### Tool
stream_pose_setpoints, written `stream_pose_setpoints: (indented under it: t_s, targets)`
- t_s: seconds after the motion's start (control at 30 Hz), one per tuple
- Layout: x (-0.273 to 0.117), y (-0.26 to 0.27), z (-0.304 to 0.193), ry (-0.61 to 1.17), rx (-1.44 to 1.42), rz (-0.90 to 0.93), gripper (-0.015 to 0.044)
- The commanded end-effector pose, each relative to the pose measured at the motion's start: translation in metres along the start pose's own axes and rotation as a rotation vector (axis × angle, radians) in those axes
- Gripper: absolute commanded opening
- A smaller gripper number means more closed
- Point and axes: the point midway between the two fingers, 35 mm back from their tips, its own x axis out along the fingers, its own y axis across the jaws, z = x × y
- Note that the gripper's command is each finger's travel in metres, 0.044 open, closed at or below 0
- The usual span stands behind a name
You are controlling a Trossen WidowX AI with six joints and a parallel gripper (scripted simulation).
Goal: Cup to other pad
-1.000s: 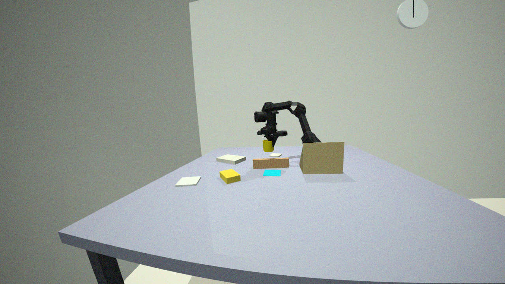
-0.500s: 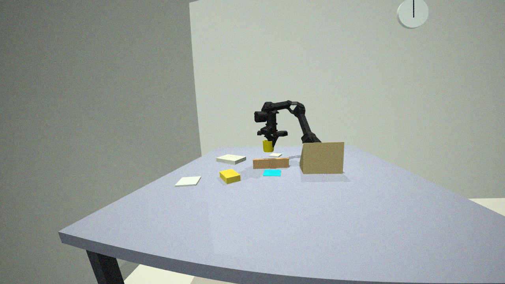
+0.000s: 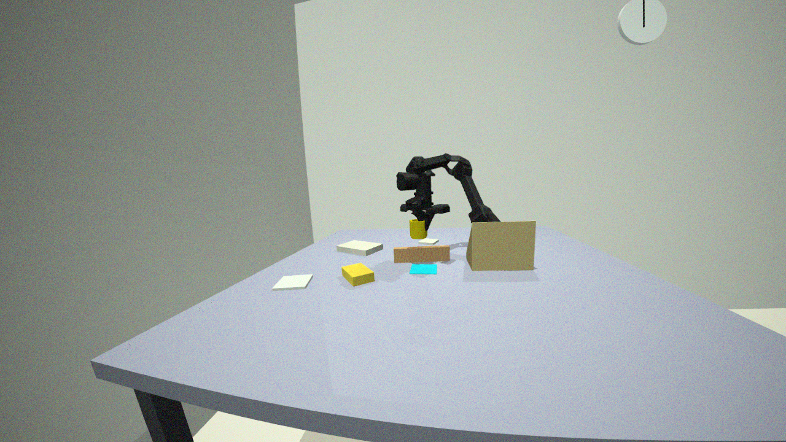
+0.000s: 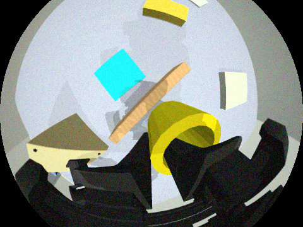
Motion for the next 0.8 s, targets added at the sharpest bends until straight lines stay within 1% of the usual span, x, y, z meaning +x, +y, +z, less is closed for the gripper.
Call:
stream_pose_setpoints:
  t_s: [0.0,0.77]
  targets:
    - [-0.001,0.008,0.009,-0.003,0.004,0.005,0.0000]
    - [-0.003,0.047,0.054,-0.006,0.005,0.006,0.0000]
